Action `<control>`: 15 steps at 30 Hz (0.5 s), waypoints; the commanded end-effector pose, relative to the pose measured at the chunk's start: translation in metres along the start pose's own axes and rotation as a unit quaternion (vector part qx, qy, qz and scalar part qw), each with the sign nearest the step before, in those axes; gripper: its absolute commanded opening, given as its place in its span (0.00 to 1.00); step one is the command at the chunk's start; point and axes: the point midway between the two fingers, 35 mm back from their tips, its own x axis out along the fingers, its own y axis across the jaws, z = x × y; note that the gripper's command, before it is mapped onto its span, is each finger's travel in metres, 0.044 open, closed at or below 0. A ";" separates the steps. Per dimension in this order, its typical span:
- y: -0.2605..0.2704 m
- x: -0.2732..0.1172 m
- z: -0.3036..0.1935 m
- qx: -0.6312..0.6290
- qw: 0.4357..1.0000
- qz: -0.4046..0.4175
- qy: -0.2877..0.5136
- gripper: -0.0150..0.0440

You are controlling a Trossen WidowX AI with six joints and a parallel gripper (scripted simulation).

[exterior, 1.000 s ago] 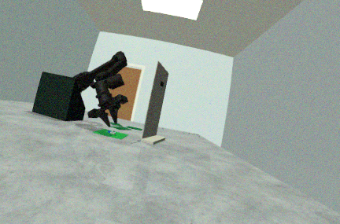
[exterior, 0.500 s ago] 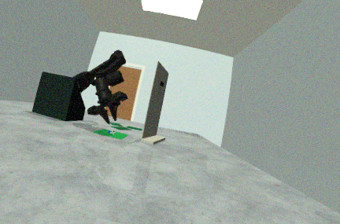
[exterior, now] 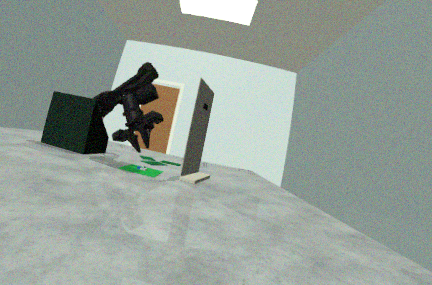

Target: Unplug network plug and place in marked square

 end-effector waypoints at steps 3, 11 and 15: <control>-0.006 -0.007 0.000 -0.003 1.000 0.000 -0.002 0.52; -0.011 -0.015 0.000 -0.003 1.000 0.000 -0.002 0.52; -0.014 -0.020 0.000 -0.003 1.000 0.000 -0.002 0.52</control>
